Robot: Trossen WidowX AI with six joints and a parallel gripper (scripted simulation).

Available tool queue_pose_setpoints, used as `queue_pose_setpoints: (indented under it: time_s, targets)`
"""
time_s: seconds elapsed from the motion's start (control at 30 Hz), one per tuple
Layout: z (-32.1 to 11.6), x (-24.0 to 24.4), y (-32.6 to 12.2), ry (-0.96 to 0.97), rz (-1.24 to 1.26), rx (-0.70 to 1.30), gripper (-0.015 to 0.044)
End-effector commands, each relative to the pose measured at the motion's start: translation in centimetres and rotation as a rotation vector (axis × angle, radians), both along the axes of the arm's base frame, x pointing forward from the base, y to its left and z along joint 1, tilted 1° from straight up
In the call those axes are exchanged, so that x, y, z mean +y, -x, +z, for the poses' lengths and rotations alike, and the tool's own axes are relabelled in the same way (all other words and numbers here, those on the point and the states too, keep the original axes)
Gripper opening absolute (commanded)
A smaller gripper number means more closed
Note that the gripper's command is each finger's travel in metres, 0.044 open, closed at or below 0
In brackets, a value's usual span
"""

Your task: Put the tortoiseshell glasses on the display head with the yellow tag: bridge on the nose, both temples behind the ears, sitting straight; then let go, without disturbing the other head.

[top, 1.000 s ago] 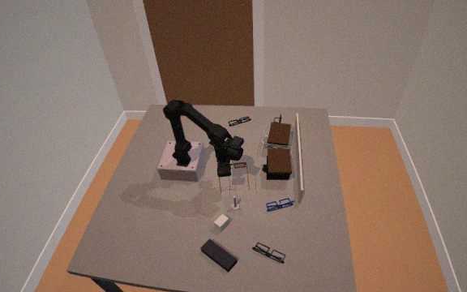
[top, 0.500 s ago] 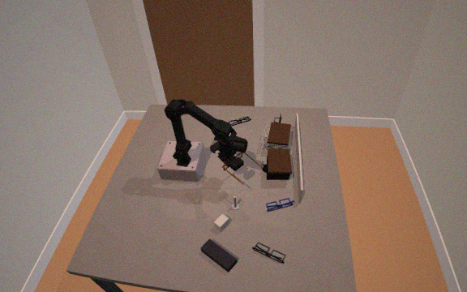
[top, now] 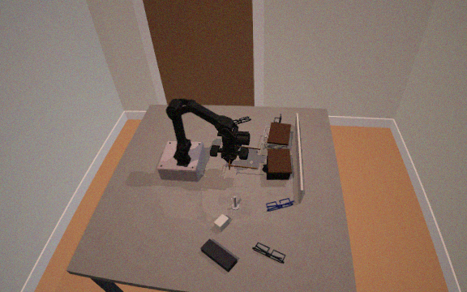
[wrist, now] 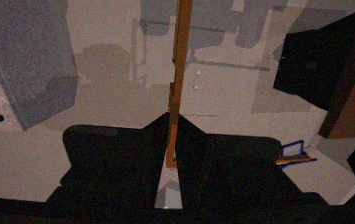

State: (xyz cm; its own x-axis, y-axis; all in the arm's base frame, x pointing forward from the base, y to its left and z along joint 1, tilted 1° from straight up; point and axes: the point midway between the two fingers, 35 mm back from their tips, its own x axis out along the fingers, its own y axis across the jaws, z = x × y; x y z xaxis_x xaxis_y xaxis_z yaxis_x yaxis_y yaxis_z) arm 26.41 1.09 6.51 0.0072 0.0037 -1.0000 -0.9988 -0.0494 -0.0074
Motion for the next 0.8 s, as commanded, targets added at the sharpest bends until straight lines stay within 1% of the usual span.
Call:
queue_pose_setpoints:
  time_s: [0.0,0.3,0.77]
  targets:
    - [-0.2,0.1,0.0,0.015,0.072,-0.013,0.0000]
    - [-1.3,0.2,0.0,0.021,0.122,-0.107,0.0000]
    - [-3.1,0.1,-0.1,0.001,0.121,-0.047,0.0000]
